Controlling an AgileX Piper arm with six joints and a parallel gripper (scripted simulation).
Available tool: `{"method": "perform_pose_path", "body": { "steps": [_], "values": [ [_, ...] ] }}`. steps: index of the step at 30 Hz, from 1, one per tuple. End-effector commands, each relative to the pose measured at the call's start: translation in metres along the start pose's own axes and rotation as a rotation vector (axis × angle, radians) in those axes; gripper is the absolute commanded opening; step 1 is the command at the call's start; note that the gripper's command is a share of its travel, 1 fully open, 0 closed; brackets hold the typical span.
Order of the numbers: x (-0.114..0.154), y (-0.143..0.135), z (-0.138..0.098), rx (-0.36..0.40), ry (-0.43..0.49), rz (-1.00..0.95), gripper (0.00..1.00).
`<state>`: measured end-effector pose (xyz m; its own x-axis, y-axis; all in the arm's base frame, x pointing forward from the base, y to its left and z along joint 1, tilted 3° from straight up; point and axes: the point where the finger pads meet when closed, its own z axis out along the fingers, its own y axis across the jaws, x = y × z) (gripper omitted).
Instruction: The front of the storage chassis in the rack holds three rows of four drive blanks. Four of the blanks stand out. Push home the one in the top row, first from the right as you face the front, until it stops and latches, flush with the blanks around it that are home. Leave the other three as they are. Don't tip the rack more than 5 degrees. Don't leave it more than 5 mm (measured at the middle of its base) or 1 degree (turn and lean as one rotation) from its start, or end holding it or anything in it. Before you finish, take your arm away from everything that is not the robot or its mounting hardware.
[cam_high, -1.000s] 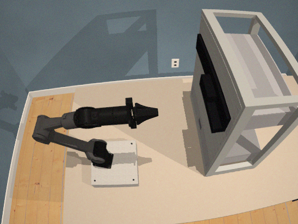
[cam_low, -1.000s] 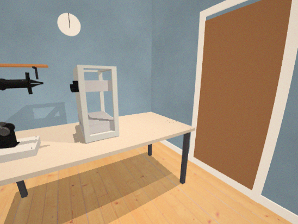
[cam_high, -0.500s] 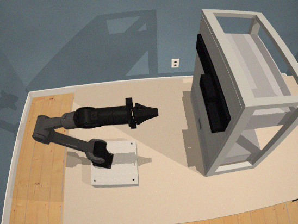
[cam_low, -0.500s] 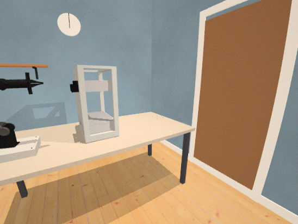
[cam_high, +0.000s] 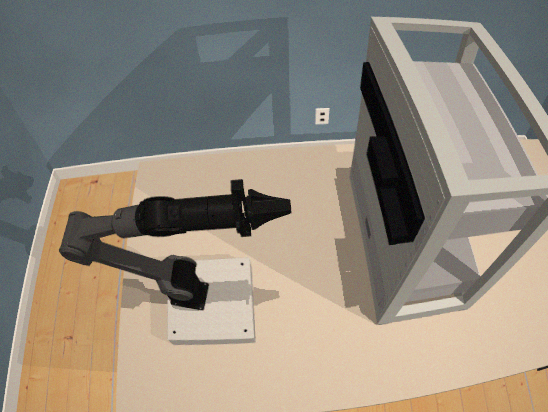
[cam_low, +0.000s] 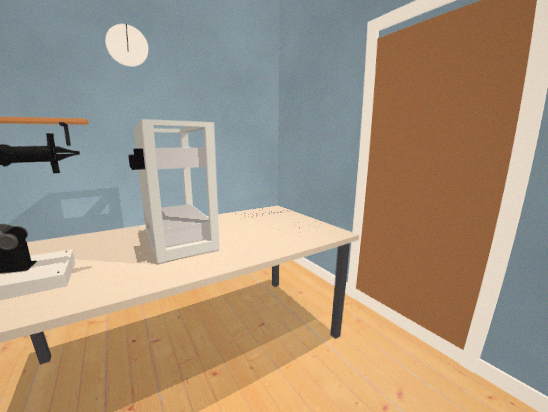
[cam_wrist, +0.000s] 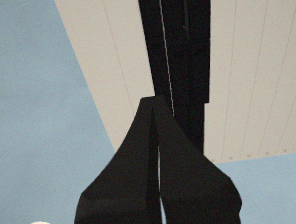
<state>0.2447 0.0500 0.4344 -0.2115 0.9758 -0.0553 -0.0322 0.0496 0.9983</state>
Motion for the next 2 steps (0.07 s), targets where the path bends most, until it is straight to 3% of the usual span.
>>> {"method": "perform_pose_path", "body": {
  "steps": [1,2],
  "values": [
    [-0.0001,-0.0007,-0.0003,0.001,0.000,0.000,0.00],
    [-0.0001,-0.0007,-0.0003,0.001,0.000,0.000,0.00]
  ]
}}
